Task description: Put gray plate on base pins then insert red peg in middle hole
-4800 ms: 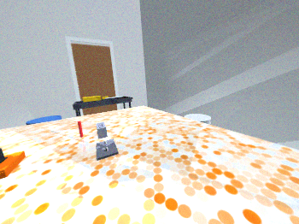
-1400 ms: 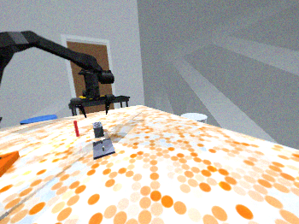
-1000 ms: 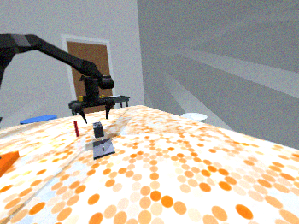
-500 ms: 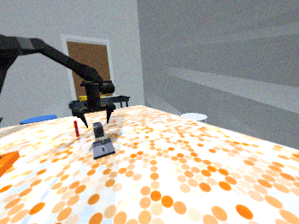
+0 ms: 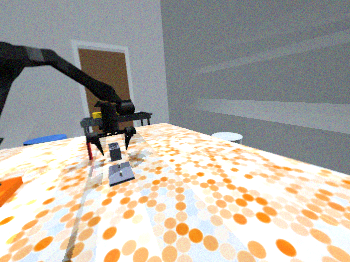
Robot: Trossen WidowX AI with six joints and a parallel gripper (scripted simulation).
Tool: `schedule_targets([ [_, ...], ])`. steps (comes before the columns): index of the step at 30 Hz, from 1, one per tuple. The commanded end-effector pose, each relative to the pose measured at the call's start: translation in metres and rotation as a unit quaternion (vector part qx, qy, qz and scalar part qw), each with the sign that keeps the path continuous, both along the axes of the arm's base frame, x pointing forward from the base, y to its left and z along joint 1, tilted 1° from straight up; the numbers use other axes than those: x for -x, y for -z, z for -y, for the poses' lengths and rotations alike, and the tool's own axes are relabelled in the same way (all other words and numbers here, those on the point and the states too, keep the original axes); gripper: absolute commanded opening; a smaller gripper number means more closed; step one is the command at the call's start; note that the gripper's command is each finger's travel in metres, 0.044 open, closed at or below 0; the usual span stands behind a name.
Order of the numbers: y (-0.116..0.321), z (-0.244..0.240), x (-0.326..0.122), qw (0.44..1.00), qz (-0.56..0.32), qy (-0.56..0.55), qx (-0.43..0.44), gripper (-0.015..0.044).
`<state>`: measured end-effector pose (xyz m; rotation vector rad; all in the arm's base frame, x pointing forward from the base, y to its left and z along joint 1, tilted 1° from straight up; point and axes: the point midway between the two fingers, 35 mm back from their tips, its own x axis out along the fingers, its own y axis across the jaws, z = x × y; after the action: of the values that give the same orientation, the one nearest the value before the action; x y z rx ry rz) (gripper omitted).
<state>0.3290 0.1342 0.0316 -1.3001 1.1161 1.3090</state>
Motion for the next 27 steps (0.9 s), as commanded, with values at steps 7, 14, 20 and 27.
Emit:
schedule_targets([
  [7, 0.0093, 0.0008, 0.0015, 1.000, -0.001, 0.004, 0.002, 0.0361],
  [14, 0.0093, 0.0008, 0.0015, 1.000, -0.001, 0.004, 0.002, 0.0177],
  [20, 0.0093, 0.0008, 0.0015, 1.000, -0.001, 0.004, 0.002, 0.0138],
  [27, 0.0018, 0.0001, -0.0004, 1.000, -0.001, 0.004, 0.002, 0.0000],
])
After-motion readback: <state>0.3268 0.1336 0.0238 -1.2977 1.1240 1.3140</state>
